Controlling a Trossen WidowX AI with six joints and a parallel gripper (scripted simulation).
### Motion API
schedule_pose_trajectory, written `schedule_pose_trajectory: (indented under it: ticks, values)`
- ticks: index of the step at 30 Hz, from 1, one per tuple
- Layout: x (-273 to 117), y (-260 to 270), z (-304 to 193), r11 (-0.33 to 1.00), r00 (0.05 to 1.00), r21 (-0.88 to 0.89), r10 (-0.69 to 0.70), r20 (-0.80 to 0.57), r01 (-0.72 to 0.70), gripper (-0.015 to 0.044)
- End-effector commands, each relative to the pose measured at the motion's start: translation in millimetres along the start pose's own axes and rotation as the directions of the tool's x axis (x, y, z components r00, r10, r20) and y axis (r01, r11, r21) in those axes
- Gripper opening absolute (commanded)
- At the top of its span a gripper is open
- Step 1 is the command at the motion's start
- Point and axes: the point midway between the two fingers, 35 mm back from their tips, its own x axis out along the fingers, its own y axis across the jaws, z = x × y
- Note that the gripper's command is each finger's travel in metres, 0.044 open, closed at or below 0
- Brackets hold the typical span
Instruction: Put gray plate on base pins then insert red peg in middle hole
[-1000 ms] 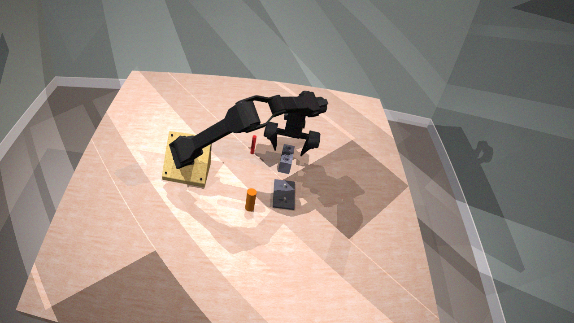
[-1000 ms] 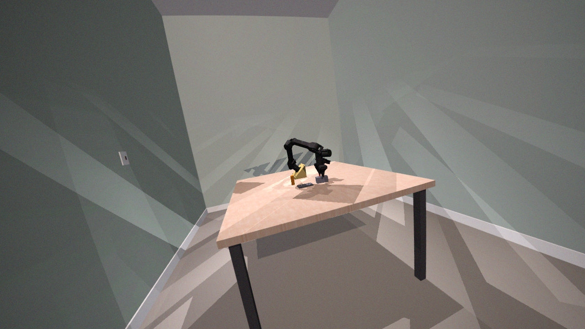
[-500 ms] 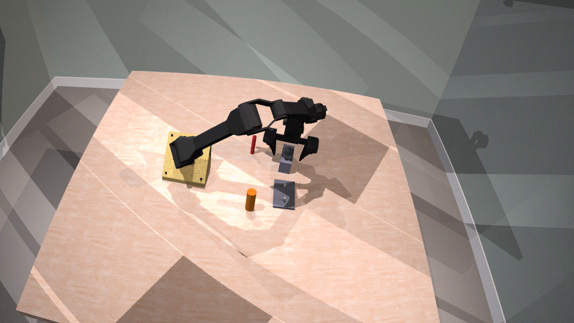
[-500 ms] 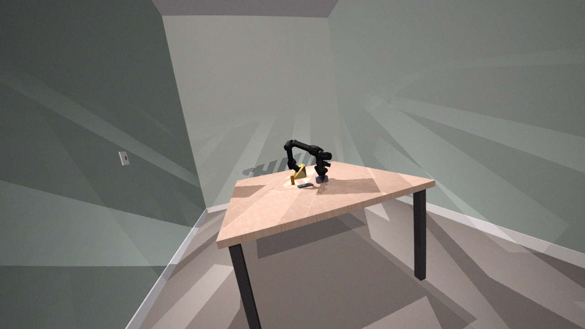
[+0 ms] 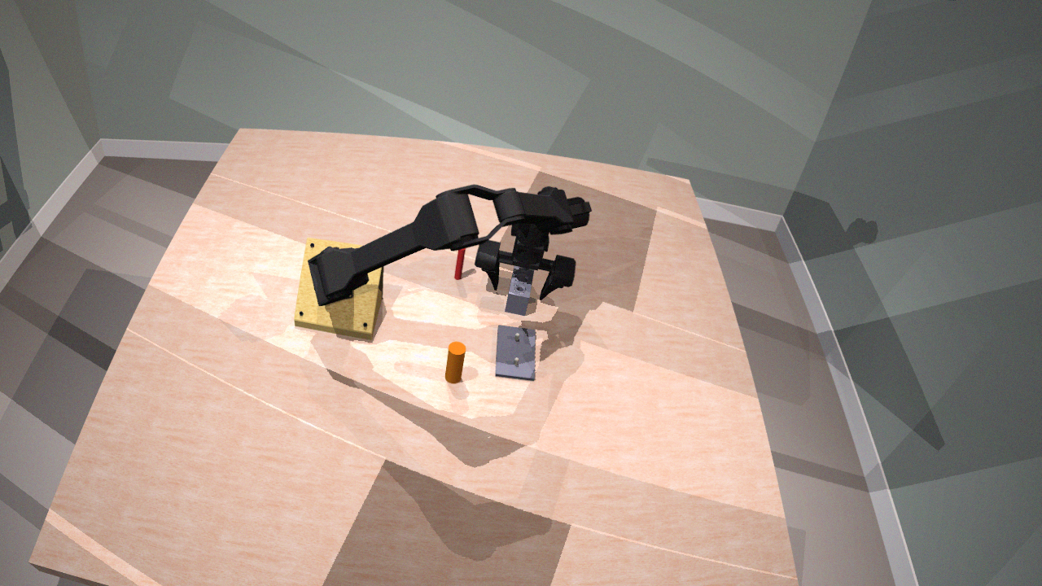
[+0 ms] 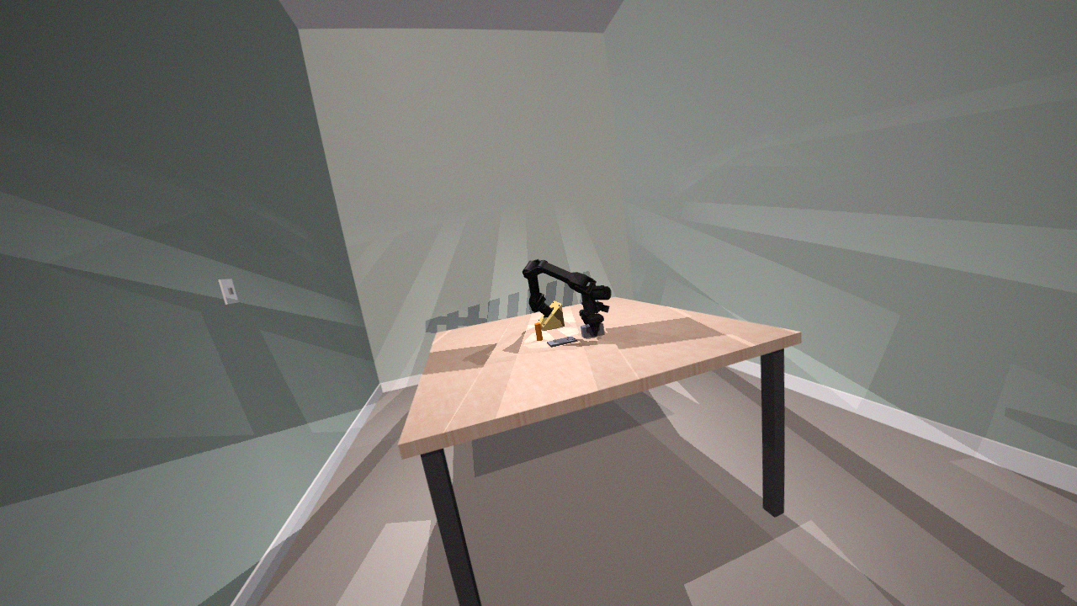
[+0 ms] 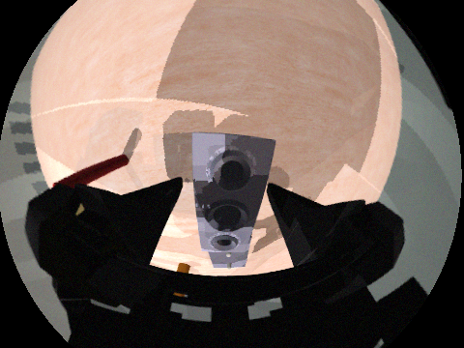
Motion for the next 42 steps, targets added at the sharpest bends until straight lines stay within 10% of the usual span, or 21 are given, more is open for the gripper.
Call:
schedule_pose_trajectory:
  ticks: [1, 8, 21, 42]
  values:
    - [2.2, -0.5, -0.9, 1.0, 1.0, -0.003, -0.003, -0.004, 0.003, 0.0335]
    - [2.2, -0.5, -0.9, 1.0, 1.0, -0.003, -0.003, -0.004, 0.003, 0.0151]
    - [-2.2, -1.6, -0.4, 1.0, 1.0, -0.003, -0.003, -0.003, 0.003, 0.0]
    - [-67.2, -10.5, 3.5, 1.0, 1.0, 0.0, -0.003, 0.006, 0.003, 0.0]
